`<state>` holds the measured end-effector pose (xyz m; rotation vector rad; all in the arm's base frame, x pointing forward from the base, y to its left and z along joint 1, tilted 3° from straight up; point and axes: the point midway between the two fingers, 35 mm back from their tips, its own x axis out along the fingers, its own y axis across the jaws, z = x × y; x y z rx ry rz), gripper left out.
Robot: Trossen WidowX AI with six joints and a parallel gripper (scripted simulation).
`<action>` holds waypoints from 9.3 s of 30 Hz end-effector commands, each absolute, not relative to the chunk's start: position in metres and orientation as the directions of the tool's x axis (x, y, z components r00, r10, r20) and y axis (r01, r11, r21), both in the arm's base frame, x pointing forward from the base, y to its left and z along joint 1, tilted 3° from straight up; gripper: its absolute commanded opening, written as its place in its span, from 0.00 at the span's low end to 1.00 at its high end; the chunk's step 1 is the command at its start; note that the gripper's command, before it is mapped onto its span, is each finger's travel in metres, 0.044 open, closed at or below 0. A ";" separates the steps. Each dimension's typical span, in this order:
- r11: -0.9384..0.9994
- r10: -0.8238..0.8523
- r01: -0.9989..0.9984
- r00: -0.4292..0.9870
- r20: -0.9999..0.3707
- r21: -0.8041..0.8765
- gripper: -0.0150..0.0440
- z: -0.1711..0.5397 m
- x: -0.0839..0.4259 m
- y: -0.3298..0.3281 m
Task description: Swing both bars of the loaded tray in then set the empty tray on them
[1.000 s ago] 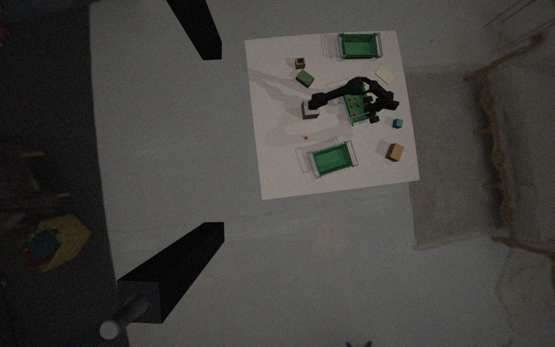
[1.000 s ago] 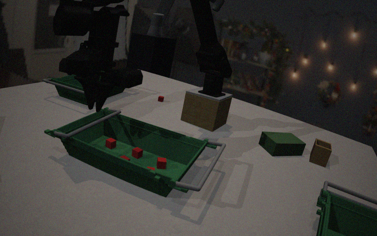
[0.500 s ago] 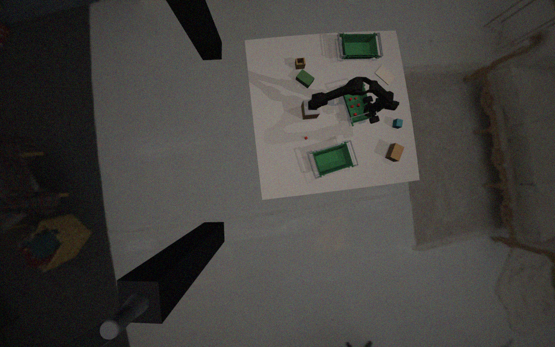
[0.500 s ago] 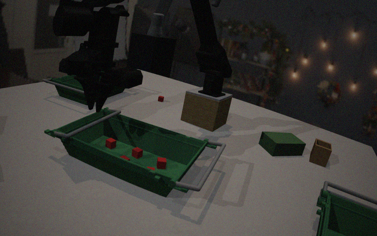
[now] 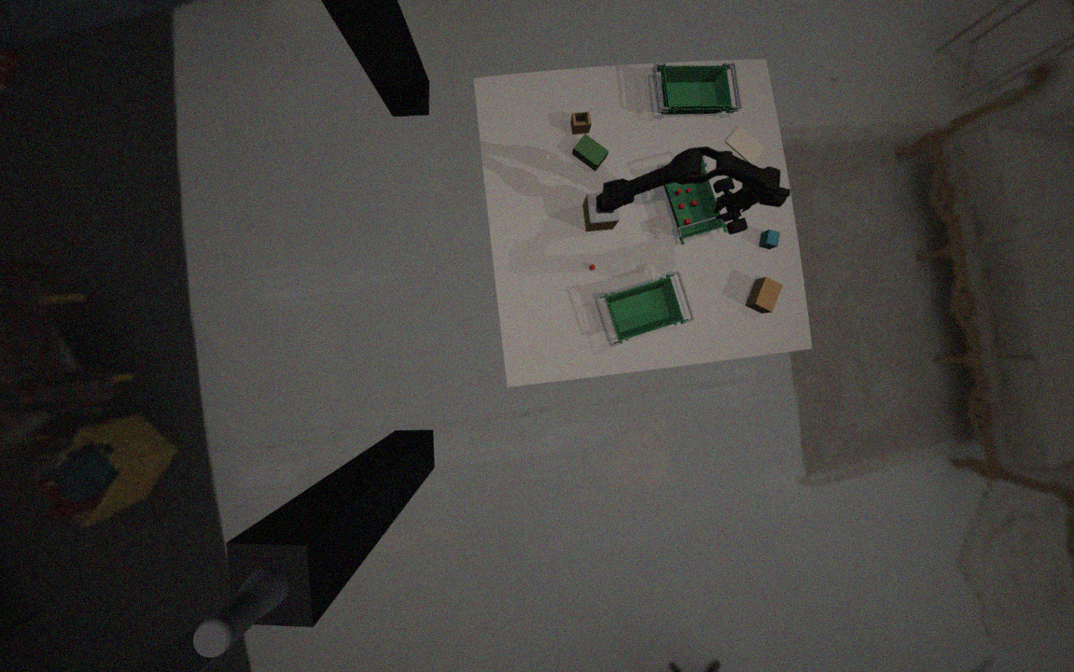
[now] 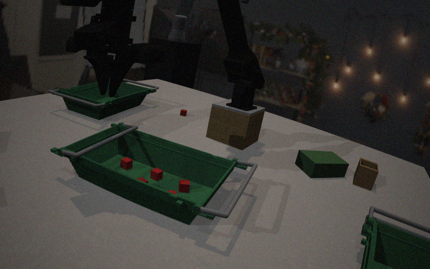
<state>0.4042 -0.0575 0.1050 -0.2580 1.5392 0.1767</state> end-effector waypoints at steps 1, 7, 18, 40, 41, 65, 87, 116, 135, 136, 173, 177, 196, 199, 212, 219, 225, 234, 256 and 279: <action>0.961 -0.051 -0.268 0.048 -0.998 -0.062 0.39 0.151 0.401 -0.055; 0.960 -0.050 -0.275 0.045 -0.998 -0.061 0.39 0.167 0.399 -0.048; 0.952 -0.042 -0.302 0.049 -0.998 -0.055 0.39 0.091 0.385 0.104; 0.964 -0.030 -0.264 0.043 -0.999 -0.040 0.39 0.000 0.330 0.200; 0.964 -0.030 -0.264 0.043 -0.999 -0.040 0.39 -0.007 0.330 0.200; 0.963 -0.035 -0.264 0.044 -0.998 -0.046 0.39 0.011 0.344 0.144; 0.962 -0.043 -0.269 0.039 -0.998 -0.052 0.39 0.034 0.347 0.132; 0.962 -0.042 -0.268 0.040 -0.998 -0.052 0.25 0.034 0.347 0.132; 0.962 -0.042 -0.268 0.040 -0.998 -0.052 0.25 0.034 0.347 0.132; 0.962 -0.042 -0.268 0.040 -0.998 -0.052 0.25 0.034 0.347 0.132; 0.962 -0.042 -0.268 0.040 -0.998 -0.051 0.70 0.055 0.351 0.135; 0.962 -0.041 -0.268 0.041 -0.998 -0.051 0.88 0.107 0.354 0.139; 0.852 -0.044 0.524 0.036 -0.998 -0.019 1.00 0.134 0.362 -0.024; 0.662 -0.048 0.749 0.039 -0.998 -0.002 1.00 0.125 0.353 -0.075; -0.529 -0.067 0.846 0.034 -0.997 0.064 1.00 0.082 0.235 -0.255; -0.940 -0.079 0.331 0.025 -0.997 0.083 1.00 0.059 0.138 -0.306; -0.959 -0.081 0.271 0.024 -0.996 0.084 1.00 0.056 0.128 -0.310; -0.959 -0.081 0.271 0.024 -0.996 0.084 1.00 0.018 0.131 -0.315; -0.959 -0.080 0.272 0.023 -0.997 0.083 0.75 -0.027 0.131 -0.316; -0.959 -0.080 0.272 0.023 -0.997 0.083 0.45 -0.027 0.131 -0.316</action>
